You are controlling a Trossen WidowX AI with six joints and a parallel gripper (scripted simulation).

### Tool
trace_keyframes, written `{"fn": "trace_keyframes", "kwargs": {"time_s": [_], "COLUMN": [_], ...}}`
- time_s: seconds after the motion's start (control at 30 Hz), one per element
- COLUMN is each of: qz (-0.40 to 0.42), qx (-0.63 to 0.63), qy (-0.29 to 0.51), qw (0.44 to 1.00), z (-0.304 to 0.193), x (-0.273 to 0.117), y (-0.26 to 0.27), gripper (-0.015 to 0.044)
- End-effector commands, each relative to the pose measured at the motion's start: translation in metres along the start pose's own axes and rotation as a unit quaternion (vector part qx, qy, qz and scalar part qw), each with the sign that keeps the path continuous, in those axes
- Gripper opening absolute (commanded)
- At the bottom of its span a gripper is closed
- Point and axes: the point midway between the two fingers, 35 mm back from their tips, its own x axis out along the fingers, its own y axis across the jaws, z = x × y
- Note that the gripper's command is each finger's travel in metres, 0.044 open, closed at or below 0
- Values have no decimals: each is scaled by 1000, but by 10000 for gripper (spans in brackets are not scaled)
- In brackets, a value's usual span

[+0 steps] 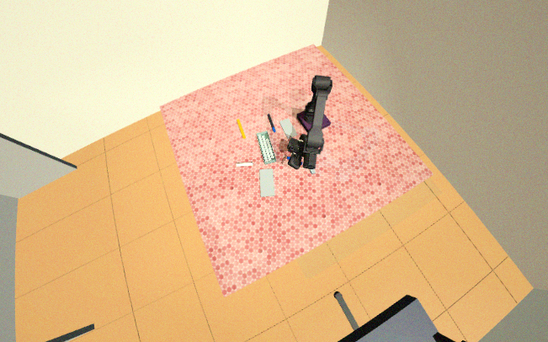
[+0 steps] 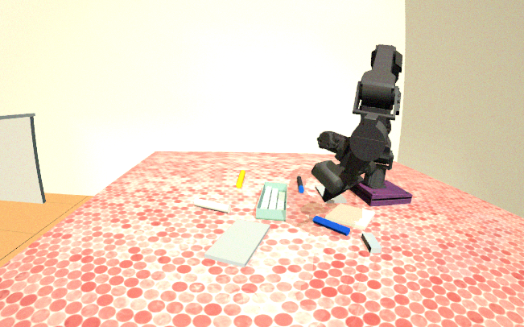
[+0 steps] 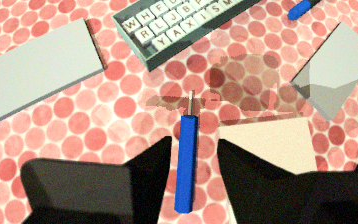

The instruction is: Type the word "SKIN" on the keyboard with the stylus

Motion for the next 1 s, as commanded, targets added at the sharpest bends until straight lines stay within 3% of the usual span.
{"fn": "trace_keyframes", "kwargs": {"time_s": [0.0,0.97], "qz": [2,1], "qx": [14,14], "qy": [-10,-10], "qw": [1000,1000], "z": [0,-10], "x": [2,18], "y": [-1,-1], "gripper": [150,150]}}
